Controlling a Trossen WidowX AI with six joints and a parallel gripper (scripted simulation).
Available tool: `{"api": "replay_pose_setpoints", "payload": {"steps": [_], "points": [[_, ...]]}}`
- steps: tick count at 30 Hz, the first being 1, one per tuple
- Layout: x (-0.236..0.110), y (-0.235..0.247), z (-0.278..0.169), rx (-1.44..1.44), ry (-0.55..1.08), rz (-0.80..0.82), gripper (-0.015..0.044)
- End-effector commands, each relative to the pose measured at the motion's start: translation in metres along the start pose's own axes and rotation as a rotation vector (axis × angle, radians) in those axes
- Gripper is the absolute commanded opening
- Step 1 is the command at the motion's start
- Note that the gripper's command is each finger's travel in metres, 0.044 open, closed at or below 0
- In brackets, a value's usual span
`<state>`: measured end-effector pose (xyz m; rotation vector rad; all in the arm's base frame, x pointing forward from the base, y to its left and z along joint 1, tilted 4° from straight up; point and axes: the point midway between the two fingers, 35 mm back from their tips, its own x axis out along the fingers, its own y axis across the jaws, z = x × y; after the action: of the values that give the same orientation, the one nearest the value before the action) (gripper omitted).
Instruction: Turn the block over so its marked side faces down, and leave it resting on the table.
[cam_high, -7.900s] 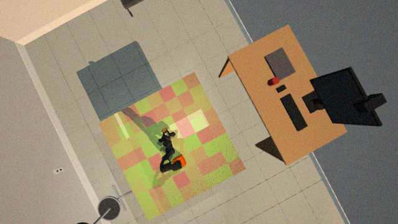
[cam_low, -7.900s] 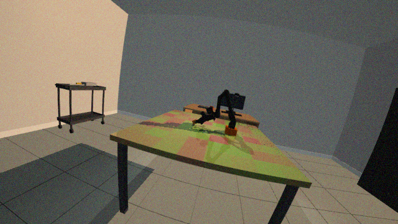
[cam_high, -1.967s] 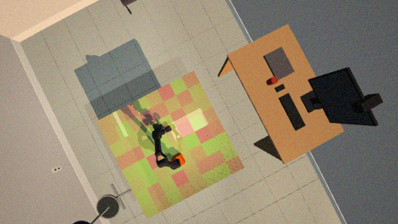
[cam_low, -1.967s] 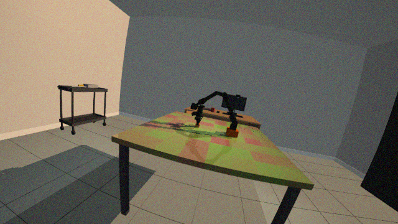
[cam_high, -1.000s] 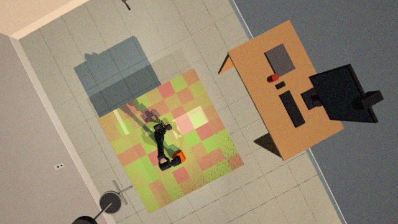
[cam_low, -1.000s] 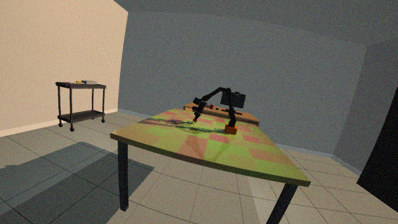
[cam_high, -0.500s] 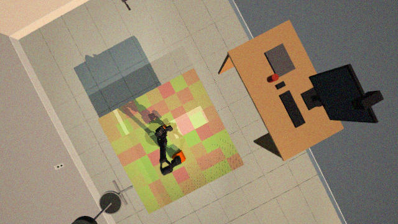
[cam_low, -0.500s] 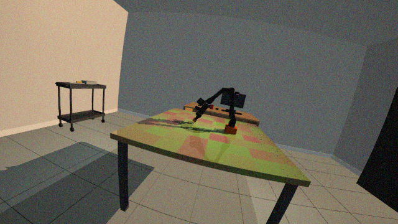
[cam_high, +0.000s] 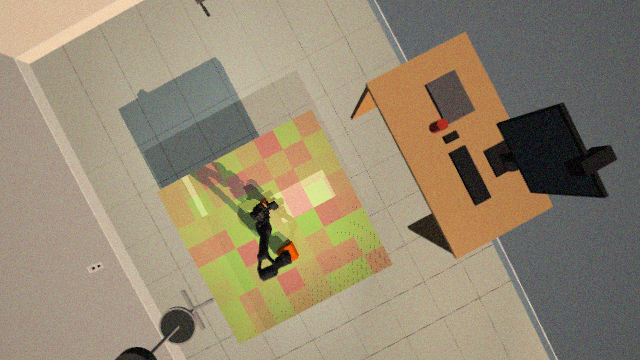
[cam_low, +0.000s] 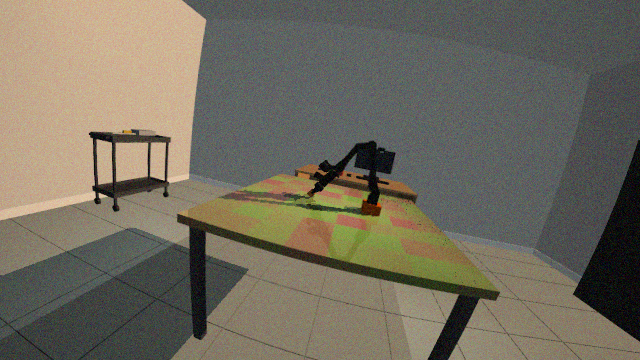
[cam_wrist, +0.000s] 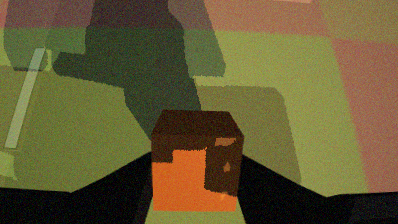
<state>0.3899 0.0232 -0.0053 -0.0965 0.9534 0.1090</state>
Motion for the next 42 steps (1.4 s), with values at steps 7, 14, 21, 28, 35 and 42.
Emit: {"api": "replay_pose_setpoints", "payload": {"steps": [7,14,21,28,35,42], "points": [[0.015,0.000,-0.009,-0.002,-0.147,0.006,0.0000],[0.016,0.000,-0.014,-0.003,-0.250,0.006,0.0000],[0.011,0.001,-0.019,-0.006,-0.353,0.006,0.0000],[0.007,0.001,-0.022,-0.008,-0.404,0.005,0.0000],[0.005,0.001,-0.021,-0.008,-0.431,0.005,0.0000],[0.005,0.001,-0.021,-0.008,-0.431,0.005,0.0000]]}}
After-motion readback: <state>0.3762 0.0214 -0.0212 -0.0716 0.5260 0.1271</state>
